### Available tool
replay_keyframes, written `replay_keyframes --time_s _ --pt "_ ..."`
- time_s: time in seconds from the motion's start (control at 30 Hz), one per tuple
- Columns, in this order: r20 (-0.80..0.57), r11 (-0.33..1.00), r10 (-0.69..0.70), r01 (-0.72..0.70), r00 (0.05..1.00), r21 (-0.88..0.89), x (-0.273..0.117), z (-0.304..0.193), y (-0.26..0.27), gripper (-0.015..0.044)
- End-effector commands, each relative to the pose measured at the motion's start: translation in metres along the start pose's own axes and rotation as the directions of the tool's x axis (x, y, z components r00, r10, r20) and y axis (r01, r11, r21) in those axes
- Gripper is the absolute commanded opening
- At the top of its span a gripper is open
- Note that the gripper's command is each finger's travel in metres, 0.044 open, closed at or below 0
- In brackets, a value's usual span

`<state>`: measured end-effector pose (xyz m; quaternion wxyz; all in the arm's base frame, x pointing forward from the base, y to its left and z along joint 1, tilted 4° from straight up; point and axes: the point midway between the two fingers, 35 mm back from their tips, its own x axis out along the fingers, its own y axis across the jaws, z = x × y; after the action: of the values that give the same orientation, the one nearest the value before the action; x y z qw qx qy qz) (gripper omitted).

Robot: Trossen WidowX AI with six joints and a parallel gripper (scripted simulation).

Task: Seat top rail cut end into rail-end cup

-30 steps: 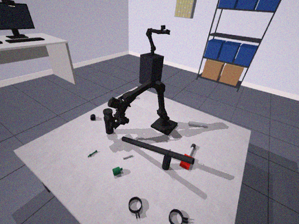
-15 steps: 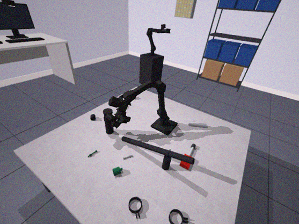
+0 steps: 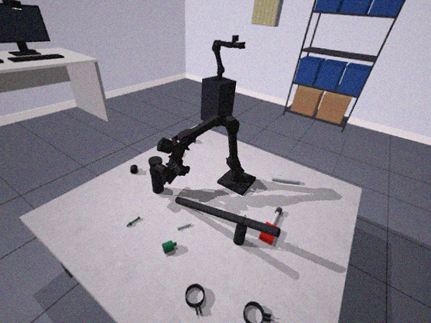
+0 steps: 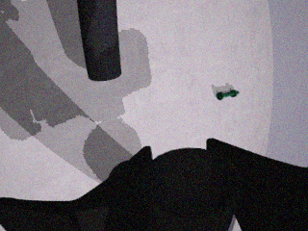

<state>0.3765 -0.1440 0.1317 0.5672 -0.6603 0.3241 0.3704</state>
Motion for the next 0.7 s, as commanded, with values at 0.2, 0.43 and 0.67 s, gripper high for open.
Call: replay_keyframes --time_s 0.2,0.43,0.67 --pt "0.027 0.999 0.000 0.001 1.000 -0.041 -0.0017 0.0003 0.0047 0.0000" --pt "0.011 1.000 0.000 0.000 1.000 -0.013 -0.0002 0.0004 0.0021 0.0000" --pt "0.011 1.000 -0.002 0.002 1.000 -0.012 -0.0009 0.0001 0.0016 0.0000"
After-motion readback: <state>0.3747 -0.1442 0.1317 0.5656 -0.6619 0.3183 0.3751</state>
